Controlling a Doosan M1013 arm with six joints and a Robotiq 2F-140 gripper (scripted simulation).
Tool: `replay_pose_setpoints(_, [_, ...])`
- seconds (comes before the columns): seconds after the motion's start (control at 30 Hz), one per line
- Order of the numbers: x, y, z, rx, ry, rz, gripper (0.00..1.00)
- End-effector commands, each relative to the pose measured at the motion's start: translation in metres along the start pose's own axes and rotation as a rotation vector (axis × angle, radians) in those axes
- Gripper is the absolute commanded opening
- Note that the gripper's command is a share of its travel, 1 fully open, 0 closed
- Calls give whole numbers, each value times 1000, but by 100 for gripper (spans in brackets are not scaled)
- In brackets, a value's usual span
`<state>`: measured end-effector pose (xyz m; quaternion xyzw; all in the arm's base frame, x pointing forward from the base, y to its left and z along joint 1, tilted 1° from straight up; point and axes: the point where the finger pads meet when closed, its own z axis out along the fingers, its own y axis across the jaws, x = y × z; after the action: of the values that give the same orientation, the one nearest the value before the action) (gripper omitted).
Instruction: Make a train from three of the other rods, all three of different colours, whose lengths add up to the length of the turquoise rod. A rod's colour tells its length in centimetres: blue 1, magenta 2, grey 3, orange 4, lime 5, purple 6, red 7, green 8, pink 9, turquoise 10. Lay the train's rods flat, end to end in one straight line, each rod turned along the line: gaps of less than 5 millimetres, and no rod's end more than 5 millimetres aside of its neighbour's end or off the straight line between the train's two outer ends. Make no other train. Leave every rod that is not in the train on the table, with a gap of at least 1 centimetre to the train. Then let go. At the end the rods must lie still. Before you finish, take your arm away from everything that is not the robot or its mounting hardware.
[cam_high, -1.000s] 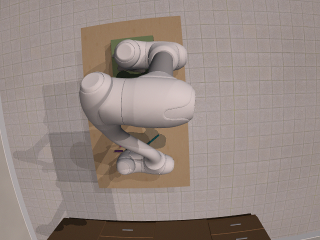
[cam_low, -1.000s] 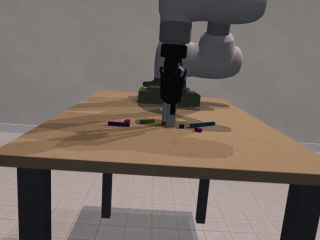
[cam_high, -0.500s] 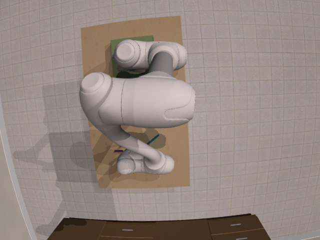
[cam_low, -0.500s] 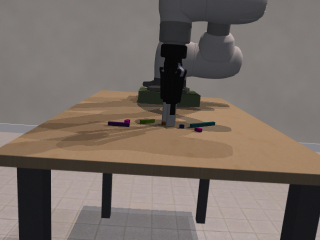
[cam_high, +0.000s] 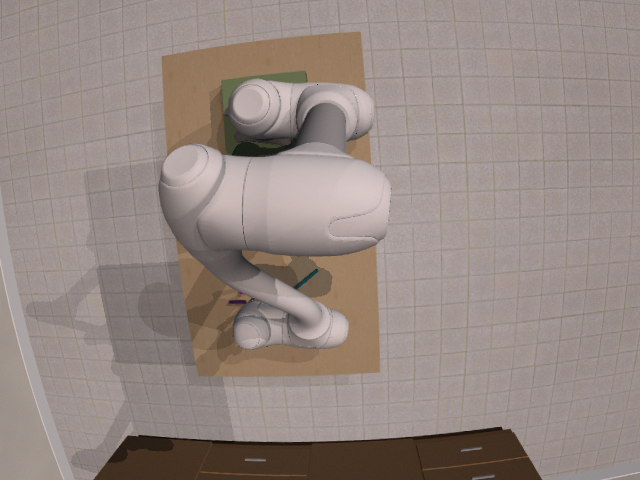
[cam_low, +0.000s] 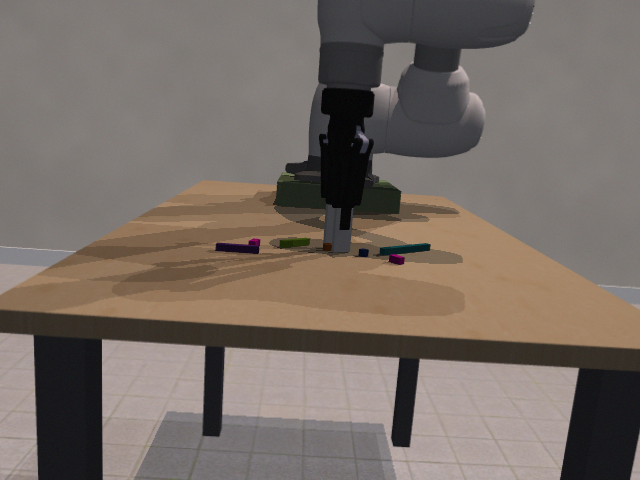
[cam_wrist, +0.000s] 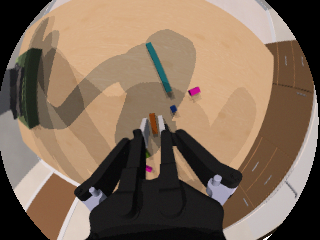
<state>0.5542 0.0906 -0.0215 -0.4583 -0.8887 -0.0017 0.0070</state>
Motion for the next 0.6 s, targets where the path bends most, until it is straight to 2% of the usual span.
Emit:
replay_pose_setpoints(0.0, [0,0,0,0,0,0,15])
replay_pose_setpoints(0.2, [0,0,0,0,0,0,15])
replay_pose_setpoints(0.23, [0,0,0,0,0,0,3])
replay_pose_setpoints(0.57, [0,0,0,0,0,0,3])
